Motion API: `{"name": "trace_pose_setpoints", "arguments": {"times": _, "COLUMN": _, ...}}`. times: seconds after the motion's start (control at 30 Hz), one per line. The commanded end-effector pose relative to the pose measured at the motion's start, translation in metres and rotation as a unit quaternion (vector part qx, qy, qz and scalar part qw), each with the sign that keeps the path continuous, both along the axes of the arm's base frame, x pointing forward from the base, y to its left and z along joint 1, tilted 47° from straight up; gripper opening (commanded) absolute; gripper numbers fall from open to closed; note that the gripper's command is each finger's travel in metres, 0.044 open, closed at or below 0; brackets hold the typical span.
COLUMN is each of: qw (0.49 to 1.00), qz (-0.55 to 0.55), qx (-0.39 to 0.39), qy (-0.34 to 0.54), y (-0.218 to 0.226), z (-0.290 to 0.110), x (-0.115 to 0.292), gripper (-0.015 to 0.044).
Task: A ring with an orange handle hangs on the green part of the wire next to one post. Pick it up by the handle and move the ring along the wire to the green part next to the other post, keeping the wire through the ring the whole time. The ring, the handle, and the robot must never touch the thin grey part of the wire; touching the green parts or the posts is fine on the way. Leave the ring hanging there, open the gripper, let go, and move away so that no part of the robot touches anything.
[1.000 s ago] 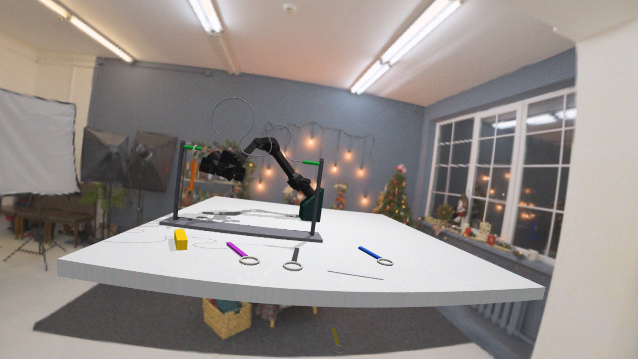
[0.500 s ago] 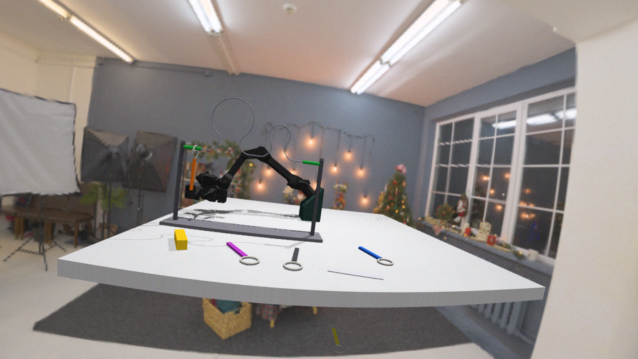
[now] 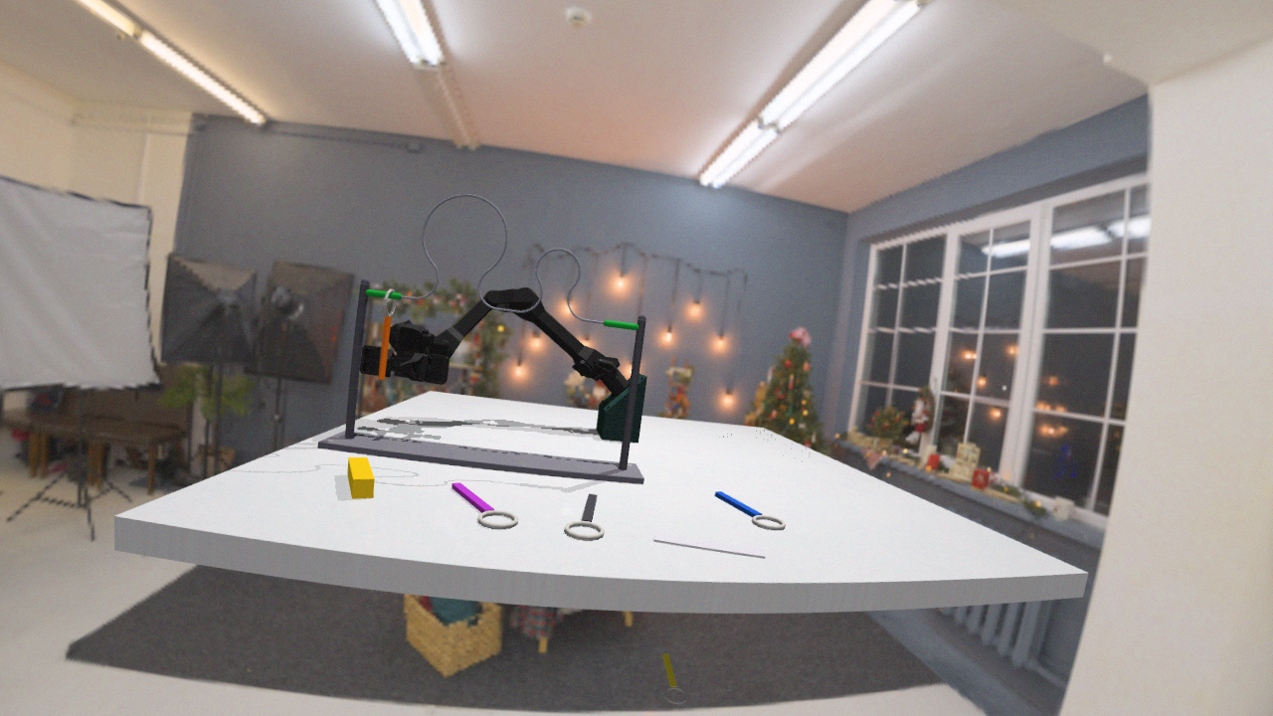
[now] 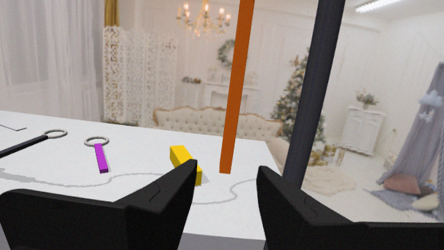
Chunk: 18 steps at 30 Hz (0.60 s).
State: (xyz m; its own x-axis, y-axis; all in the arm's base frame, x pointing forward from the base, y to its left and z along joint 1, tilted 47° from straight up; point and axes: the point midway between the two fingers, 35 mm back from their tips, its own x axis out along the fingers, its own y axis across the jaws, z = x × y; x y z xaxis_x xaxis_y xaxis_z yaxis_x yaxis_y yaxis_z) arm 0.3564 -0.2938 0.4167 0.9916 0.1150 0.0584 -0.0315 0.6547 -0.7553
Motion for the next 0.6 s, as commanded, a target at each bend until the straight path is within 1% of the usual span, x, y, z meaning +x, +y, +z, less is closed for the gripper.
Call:
{"name": "trace_pose_setpoints", "arguments": {"times": 0.0, "qw": 1.0, "qz": -0.007, "qx": 0.004, "qy": 0.003, "y": -0.004, "z": -0.002, "x": 0.003, "gripper": 0.016}}
{"name": "trace_pose_setpoints", "arguments": {"times": 0.57, "qw": 1.0, "qz": -0.007, "qx": 0.004, "qy": 0.002, "y": -0.003, "z": 0.001, "x": 0.029, "gripper": 0.016}}
